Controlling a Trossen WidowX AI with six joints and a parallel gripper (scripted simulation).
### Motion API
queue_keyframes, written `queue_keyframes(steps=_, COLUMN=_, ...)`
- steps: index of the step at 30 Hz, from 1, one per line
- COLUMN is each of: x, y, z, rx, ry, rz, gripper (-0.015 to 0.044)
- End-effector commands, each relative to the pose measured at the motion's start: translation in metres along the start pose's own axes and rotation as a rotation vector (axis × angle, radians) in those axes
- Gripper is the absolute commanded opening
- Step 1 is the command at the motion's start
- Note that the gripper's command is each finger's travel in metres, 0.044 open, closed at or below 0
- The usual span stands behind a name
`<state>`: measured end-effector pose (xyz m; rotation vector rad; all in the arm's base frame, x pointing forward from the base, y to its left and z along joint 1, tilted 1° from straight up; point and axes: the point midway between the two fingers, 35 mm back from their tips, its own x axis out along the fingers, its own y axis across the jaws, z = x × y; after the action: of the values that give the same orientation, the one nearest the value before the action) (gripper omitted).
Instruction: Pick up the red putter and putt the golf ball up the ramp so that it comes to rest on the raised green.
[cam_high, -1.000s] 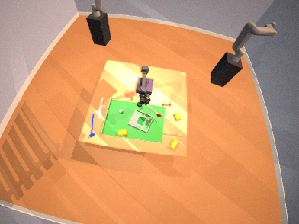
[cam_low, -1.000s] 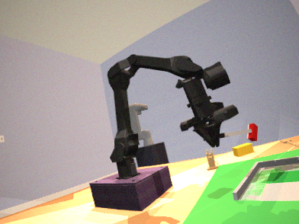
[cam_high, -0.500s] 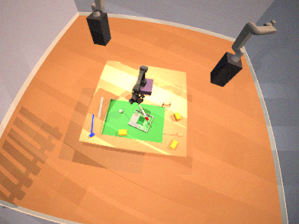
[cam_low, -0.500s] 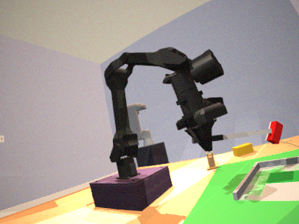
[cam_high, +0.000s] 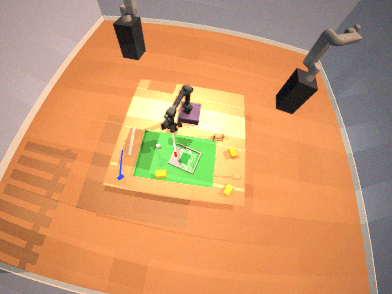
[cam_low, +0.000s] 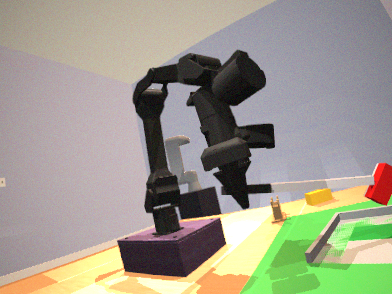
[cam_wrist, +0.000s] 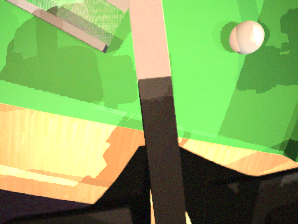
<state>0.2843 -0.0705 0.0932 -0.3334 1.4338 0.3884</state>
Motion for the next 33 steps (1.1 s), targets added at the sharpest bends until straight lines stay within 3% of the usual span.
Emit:
queue_keyframes(steps=1, x=-0.004, y=-0.015, z=-0.016, rx=0.099, ry=0.009, rz=-0.012, gripper=0.0000)
queue_keyframes(steps=22, x=-0.018, y=-0.069, z=-0.112, rx=0.587, ry=0.068, rz=-0.049, gripper=0.0000)
queue_keyframes(steps=33, x=0.001, y=-0.071, z=-0.116, rx=0.603, ry=0.070, rz=-0.050, gripper=0.0000)
